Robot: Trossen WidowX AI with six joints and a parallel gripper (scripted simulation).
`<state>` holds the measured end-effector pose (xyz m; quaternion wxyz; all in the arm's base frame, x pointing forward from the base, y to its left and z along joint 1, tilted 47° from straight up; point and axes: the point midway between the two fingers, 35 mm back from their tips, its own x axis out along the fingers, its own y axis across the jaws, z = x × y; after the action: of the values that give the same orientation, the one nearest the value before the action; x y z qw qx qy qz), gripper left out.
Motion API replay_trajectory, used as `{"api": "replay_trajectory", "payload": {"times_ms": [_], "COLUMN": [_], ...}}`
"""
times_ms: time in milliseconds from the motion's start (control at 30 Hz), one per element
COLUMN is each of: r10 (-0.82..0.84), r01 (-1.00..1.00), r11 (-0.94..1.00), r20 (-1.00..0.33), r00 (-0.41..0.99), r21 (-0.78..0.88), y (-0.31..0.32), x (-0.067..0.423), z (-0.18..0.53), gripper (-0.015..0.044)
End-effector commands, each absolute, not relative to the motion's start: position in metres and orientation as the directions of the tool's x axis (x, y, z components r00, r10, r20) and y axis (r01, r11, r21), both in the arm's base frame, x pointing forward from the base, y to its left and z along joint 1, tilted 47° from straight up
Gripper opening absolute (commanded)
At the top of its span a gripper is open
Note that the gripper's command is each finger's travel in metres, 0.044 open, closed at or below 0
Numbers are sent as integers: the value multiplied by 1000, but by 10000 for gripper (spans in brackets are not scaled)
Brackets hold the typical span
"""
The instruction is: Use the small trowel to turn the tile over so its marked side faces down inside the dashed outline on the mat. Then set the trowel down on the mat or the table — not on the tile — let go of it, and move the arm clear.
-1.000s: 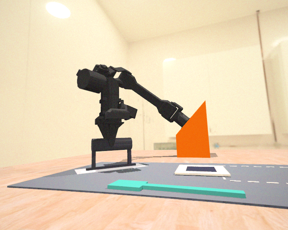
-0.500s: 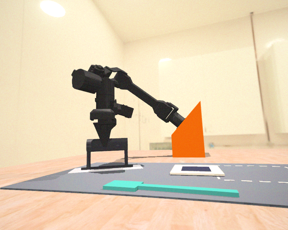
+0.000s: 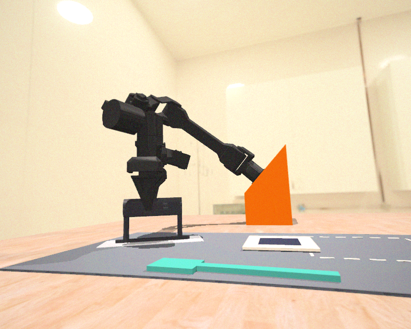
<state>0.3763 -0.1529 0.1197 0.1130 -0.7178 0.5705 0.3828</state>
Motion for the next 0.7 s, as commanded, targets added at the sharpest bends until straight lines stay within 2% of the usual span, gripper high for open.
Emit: {"api": "replay_trajectory", "payload": {"times_ms": [0,333,500,667], "r10": [-731,-731,-732,-733], "r01": [-908,-908,-907,-907], "r11": [-322,-322,-322,-322], "r20": [-679,-679,-678,-678], "r00": [57,57,58,58], "r21": [270,270,270,271], "y": [-153,-153,-123,-122], "x": [377,377,372,371], "z": [119,119,148,149], "gripper": [270,270,270,270]}}
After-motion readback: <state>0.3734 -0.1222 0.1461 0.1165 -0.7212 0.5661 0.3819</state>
